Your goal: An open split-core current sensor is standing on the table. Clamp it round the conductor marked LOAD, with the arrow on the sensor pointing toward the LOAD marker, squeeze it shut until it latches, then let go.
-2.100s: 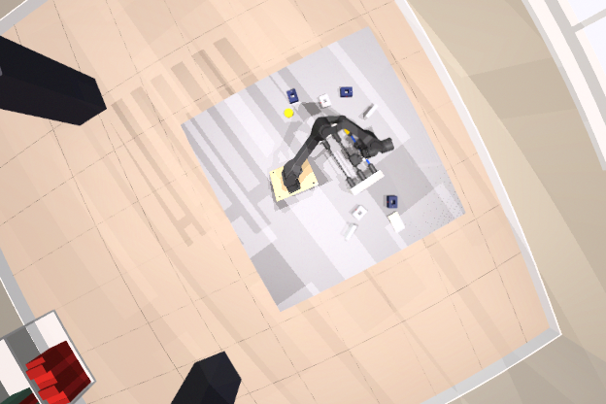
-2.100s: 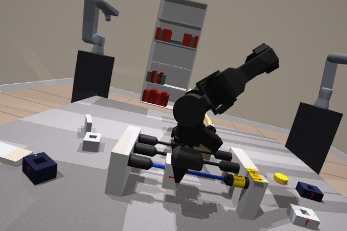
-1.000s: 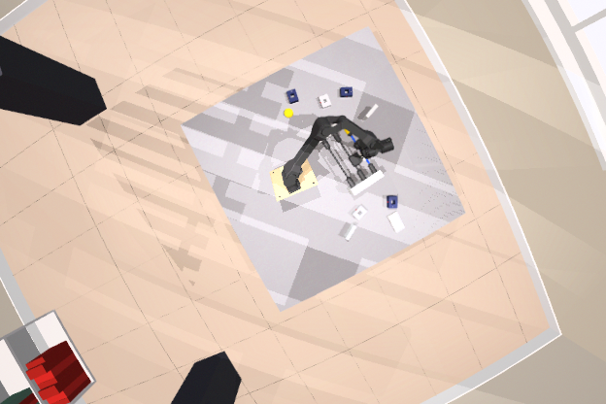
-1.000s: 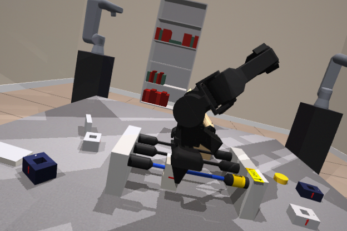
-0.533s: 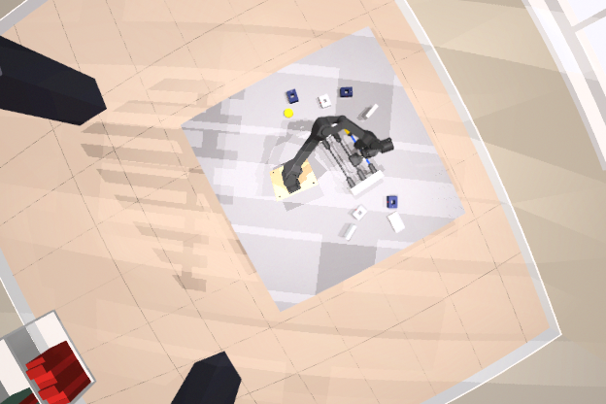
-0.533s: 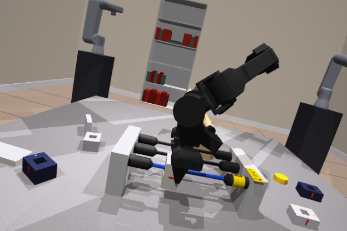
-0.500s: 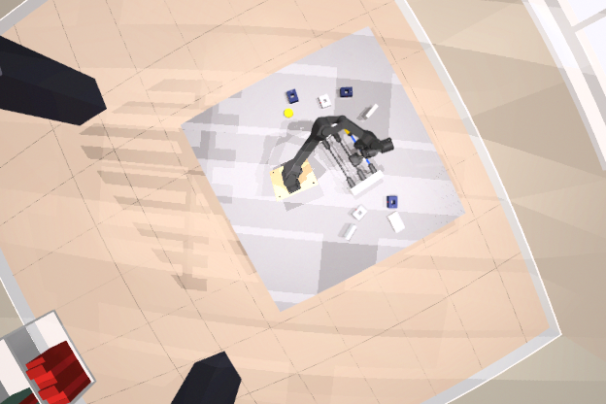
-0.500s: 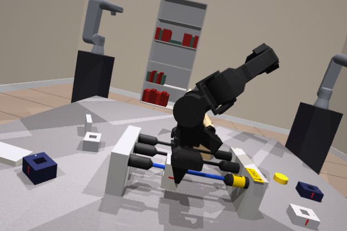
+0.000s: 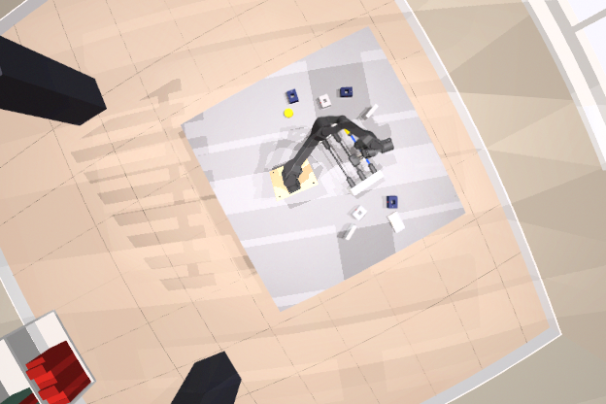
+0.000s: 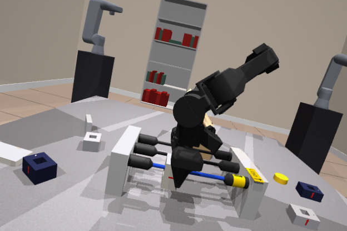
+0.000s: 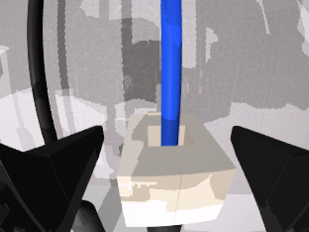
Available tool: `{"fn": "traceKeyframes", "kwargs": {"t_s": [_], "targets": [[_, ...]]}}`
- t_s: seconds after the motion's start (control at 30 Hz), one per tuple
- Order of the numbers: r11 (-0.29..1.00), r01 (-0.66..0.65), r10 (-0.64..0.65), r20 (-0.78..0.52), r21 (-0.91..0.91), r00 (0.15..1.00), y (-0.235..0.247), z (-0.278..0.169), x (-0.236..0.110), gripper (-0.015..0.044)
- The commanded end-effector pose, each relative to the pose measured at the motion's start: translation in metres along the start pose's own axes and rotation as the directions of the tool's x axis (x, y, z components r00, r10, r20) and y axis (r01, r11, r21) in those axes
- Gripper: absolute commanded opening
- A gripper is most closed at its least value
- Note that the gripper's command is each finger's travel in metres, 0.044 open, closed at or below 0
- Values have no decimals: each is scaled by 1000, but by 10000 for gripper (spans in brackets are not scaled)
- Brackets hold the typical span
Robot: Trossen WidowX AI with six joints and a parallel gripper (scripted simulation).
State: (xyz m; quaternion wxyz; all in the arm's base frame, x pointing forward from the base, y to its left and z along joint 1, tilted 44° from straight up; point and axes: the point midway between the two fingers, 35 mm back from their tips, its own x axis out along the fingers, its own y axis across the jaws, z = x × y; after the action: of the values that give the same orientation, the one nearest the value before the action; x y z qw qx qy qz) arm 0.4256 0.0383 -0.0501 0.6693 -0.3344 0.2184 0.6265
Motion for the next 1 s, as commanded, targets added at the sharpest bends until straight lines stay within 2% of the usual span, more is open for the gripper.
{"fn": "traceKeyframes", "kwargs": {"t_s": [0.0,0.13,0.27,0.33,0.6,0.77,0.97], "targets": [[1000,-1,1,0,0,1000,0,0,0,440],[1000,-4,4,-2,-1,1000,-1,0,-10,440],[1000,-22,22,-9,-2,1000,-4,1,-75,440],[1000,-28,28,-8,-3,1000,-3,3,-97,440],[1000,-30,30,-12,8,999,-2,4,-100,440],[954,-4,51,-147,301,988,7,24,-92,440],[753,197,25,-326,628,945,22,48,-87,440]]}}
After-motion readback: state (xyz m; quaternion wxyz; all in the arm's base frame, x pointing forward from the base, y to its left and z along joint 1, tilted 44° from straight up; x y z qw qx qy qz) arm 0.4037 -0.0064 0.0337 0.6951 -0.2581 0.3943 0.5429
